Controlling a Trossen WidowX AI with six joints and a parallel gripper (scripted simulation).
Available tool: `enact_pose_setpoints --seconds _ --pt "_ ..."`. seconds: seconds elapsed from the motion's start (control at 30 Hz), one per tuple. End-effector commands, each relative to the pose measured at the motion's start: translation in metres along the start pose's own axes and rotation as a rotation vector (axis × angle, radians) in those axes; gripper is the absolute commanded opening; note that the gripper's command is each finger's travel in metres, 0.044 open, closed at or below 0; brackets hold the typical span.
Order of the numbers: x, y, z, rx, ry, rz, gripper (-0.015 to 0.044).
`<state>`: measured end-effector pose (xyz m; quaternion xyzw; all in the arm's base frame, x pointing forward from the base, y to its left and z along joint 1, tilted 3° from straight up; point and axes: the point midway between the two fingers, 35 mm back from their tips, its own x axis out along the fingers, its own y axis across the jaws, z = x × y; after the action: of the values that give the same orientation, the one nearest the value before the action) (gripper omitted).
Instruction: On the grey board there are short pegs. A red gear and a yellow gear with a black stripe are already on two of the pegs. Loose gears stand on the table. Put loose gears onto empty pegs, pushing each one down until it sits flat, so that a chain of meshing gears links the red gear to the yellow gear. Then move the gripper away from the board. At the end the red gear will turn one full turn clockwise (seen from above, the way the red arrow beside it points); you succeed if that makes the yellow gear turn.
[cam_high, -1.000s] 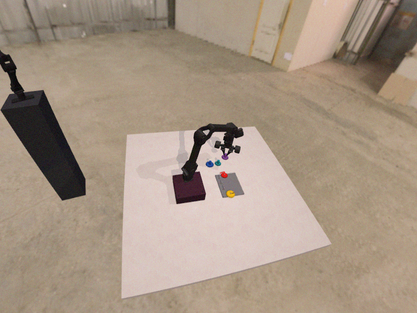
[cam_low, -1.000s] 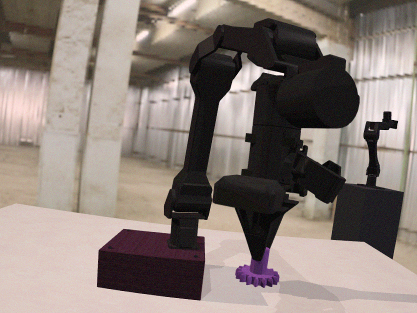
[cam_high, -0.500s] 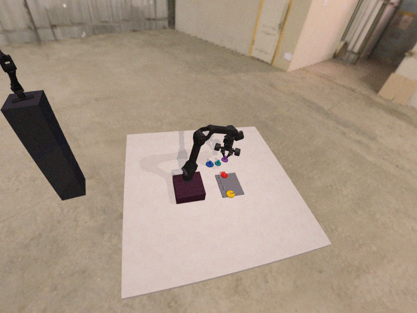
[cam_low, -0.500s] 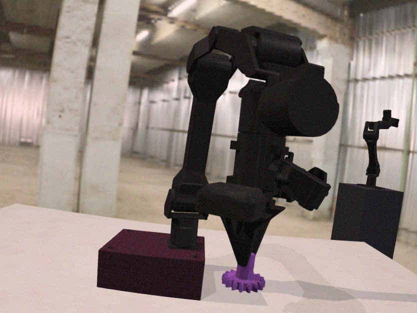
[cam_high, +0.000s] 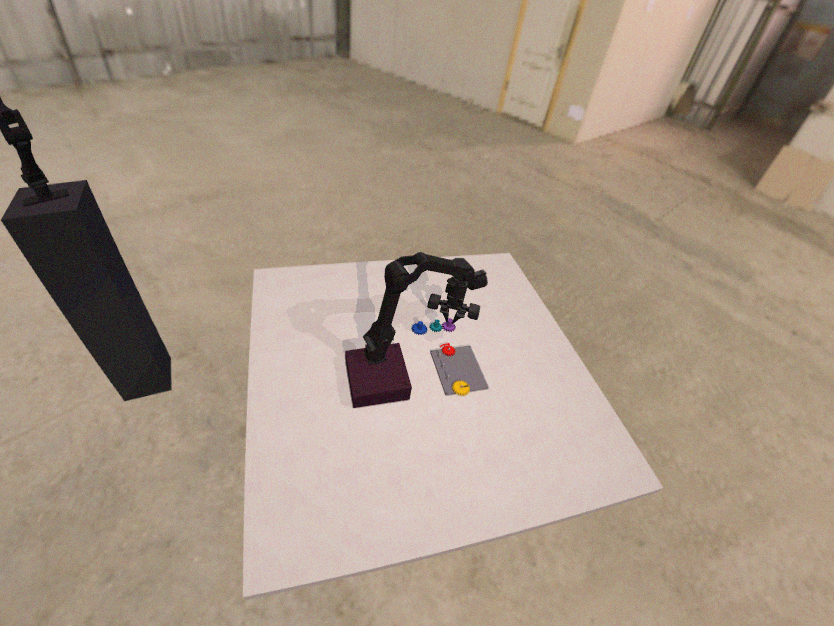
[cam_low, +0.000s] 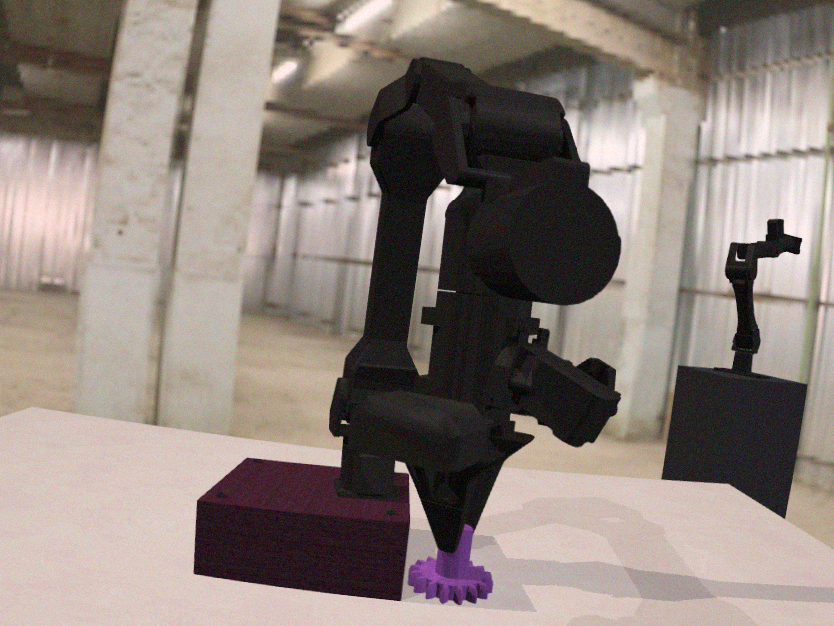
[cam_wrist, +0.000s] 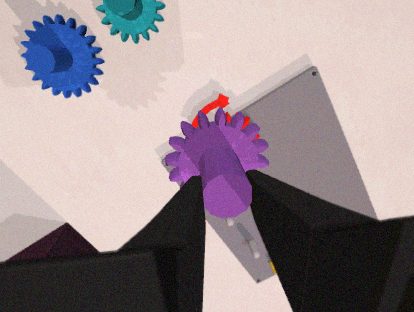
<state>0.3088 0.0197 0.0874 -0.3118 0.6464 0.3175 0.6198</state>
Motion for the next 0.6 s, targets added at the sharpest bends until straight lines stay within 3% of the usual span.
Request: enact_pose_setpoints --seconds 0.0,0.57 --pt "0.003 -0.001 -0.006 -0.001 -0.001 -0.007 0.0" --pt "0.024 -0.001 -0.031 -0.001 0.001 -0.007 0.0"
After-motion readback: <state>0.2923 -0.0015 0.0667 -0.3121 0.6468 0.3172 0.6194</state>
